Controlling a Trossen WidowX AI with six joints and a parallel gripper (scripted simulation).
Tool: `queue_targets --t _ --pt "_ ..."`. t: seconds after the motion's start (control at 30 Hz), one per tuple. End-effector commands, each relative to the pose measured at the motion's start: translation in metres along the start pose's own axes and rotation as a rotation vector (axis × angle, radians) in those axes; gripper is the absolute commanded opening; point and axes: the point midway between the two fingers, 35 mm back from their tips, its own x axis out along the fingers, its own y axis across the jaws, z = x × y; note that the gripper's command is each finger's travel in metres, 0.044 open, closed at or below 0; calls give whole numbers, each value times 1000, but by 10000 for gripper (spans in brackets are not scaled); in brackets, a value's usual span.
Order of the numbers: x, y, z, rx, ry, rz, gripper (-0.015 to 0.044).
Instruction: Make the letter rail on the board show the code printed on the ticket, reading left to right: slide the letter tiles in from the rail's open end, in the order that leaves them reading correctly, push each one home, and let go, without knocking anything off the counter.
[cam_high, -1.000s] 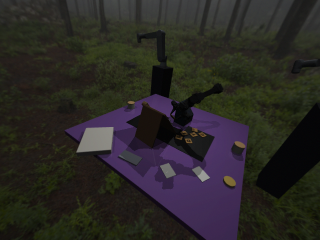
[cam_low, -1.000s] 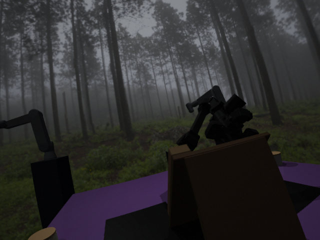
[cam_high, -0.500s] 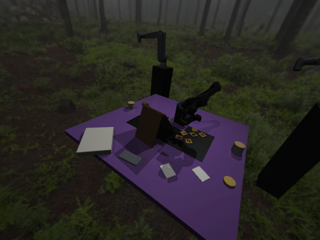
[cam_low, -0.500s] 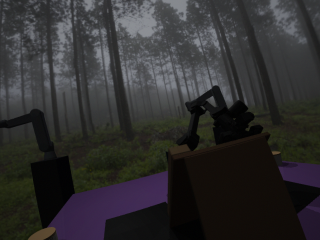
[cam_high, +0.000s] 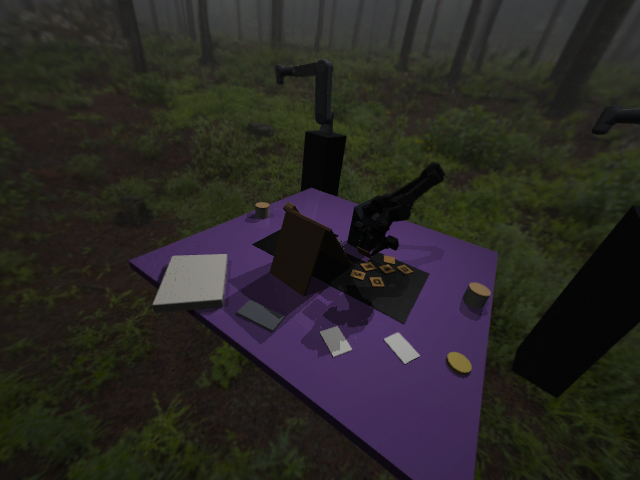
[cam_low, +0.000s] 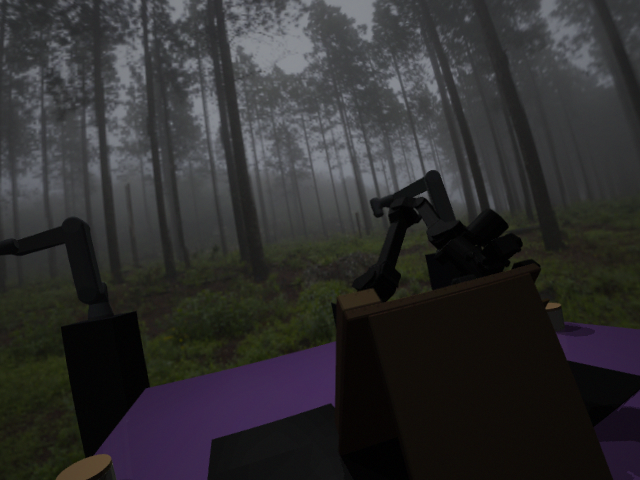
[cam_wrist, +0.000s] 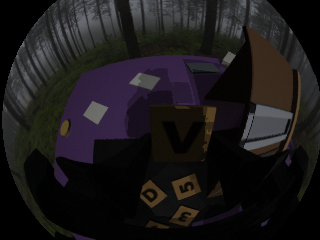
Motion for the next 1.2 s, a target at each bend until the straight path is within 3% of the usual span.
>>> queue_targets --t 0.0,1.17 --pt "12 0 1 2 -6 -1 0" --pt "13 -11 -1 2 -5 -2 0"
